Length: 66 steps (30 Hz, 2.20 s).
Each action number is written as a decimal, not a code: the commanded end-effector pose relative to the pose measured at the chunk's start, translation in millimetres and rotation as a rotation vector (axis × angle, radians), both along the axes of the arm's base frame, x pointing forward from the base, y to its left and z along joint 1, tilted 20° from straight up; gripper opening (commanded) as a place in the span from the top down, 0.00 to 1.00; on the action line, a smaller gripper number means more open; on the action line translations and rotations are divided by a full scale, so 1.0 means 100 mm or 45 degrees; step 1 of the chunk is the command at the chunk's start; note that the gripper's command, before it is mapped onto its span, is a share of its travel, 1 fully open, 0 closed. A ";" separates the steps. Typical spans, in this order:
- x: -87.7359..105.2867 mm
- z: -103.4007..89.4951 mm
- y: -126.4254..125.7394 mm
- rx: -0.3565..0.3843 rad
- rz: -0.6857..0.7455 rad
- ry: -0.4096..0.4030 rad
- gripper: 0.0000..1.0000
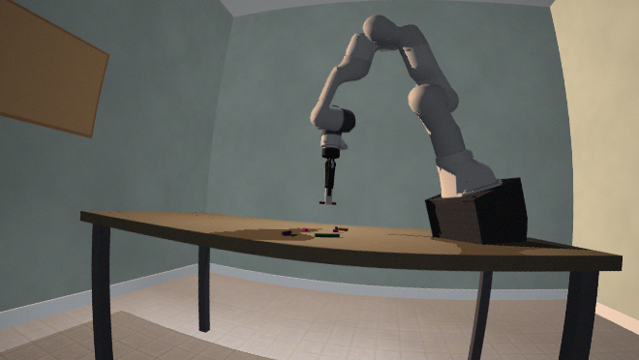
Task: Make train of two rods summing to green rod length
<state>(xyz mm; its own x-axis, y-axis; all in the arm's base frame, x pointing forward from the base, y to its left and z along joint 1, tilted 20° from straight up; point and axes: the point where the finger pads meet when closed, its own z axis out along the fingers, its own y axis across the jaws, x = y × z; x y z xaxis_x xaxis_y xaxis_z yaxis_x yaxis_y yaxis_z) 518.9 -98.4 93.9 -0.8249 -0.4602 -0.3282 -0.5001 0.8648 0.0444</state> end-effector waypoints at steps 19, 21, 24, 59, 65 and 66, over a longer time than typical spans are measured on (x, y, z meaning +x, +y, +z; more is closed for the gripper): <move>0.16 -0.57 0.13 -0.005 0.047 -0.011 0.97; 0.16 -0.57 0.13 -0.005 0.047 -0.011 0.97; 0.20 -0.69 0.15 -0.005 0.047 -0.011 0.97; 0.24 -0.85 0.18 -0.005 0.047 -0.011 0.97; 0.24 -0.85 0.18 -0.005 0.047 -0.011 0.97; 0.24 -0.85 0.18 -0.005 0.047 -0.011 0.97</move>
<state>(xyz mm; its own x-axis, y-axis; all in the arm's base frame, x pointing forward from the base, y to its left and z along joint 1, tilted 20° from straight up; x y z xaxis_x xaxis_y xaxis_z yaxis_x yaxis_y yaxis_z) 541.5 -79.2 8.7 -0.8078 -0.4878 -0.3309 -0.5292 0.8474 0.0424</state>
